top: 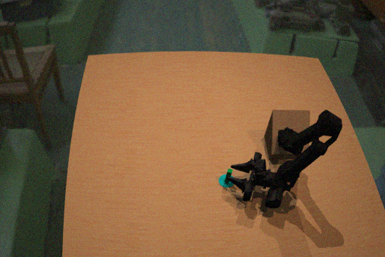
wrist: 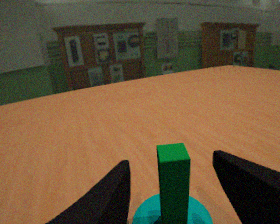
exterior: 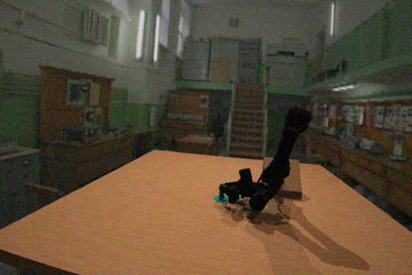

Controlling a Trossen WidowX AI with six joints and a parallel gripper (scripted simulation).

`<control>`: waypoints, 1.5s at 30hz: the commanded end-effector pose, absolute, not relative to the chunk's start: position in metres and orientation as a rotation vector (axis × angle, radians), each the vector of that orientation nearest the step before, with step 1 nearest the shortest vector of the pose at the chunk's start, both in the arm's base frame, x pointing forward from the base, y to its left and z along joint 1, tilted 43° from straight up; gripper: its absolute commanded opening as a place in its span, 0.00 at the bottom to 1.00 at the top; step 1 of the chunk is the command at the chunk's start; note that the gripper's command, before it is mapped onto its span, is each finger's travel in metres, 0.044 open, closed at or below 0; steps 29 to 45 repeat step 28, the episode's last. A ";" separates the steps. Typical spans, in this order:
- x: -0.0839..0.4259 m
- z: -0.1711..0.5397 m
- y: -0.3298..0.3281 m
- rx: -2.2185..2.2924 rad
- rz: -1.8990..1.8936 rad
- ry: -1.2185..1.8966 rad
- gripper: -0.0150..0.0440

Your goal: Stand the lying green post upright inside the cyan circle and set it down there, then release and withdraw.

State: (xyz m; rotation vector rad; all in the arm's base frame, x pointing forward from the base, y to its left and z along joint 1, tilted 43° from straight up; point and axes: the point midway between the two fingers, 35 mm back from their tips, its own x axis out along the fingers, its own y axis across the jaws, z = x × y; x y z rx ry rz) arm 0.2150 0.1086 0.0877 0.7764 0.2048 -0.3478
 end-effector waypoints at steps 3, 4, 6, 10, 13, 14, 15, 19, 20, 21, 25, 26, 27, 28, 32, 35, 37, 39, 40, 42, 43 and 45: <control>0.215 0.088 0.109 0.781 -0.348 0.201 0.92; 0.215 0.088 0.109 0.781 -0.348 0.201 0.93; 0.216 0.090 0.108 0.781 -0.349 0.202 0.93; 0.217 0.102 0.100 0.783 -0.354 0.206 0.93; 0.218 0.110 0.093 0.783 -0.356 0.208 0.93; 0.218 0.113 0.091 0.784 -0.356 0.208 0.93; 0.218 0.116 0.089 0.784 -0.356 0.208 0.93; 0.218 0.127 0.079 0.784 -0.357 0.208 0.93; 0.218 0.129 0.076 0.784 -0.356 0.207 0.93; 0.217 0.132 0.074 0.784 -0.356 0.207 0.93; 0.215 0.142 0.063 0.782 -0.354 0.203 0.93; 0.215 0.144 0.061 0.782 -0.353 0.201 0.93; 0.214 0.147 0.058 0.781 -0.352 0.200 0.93; 0.213 0.149 0.055 0.781 -0.351 0.198 0.93; 0.213 0.149 0.055 0.781 -0.351 0.198 0.93; 0.213 0.149 0.055 0.781 -0.351 0.198 0.93; 0.213 0.149 0.055 0.781 -0.351 0.198 0.93; 0.213 0.149 0.055 0.781 -0.351 0.198 0.93; 0.213 0.149 0.055 0.781 -0.351 0.198 0.93; 0.213 0.149 0.055 0.781 -0.351 0.198 0.93; 0.213 0.149 0.055 0.781 -0.351 0.198 0.93; 0.213 0.149 0.055 0.781 -0.351 0.198 0.93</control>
